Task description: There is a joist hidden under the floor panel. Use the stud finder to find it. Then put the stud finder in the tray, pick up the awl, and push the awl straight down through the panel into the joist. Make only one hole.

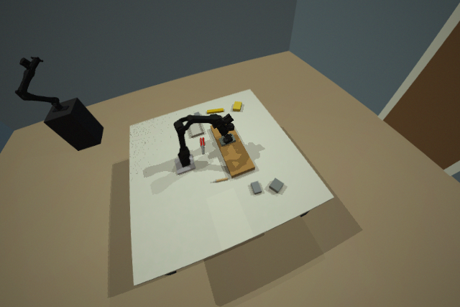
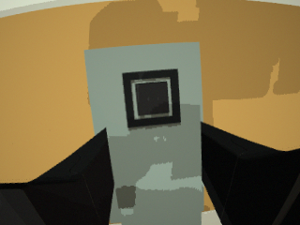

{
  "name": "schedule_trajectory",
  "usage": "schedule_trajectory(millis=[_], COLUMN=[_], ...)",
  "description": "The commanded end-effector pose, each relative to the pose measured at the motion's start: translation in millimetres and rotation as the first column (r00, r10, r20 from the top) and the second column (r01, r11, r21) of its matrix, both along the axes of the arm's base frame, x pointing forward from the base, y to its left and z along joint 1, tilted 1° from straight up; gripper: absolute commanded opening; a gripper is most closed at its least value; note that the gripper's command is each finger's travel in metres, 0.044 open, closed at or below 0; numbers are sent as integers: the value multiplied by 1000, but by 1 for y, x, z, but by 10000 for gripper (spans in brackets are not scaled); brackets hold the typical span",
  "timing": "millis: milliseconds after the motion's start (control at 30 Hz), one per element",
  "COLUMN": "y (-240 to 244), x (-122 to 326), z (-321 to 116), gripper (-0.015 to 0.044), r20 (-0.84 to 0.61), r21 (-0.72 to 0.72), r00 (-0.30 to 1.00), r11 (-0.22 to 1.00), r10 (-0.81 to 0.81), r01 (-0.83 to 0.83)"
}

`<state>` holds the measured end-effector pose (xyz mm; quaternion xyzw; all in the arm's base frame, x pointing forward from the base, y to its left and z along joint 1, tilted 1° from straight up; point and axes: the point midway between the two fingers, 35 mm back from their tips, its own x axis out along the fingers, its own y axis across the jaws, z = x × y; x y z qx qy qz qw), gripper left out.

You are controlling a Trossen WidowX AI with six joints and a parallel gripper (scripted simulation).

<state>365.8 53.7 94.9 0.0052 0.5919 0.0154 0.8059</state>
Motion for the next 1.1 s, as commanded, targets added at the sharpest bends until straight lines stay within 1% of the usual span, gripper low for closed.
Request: schedule_trajectory(millis=[0,1067], y=[-17,-144], x=[-1,2], z=[-1,-4], gripper=[0,0], r20=[-1,-1], r21=[-1,-11], r00=[1000,1000], r11=[1000,1000], r10=[3,3], r01=[-3,-3])
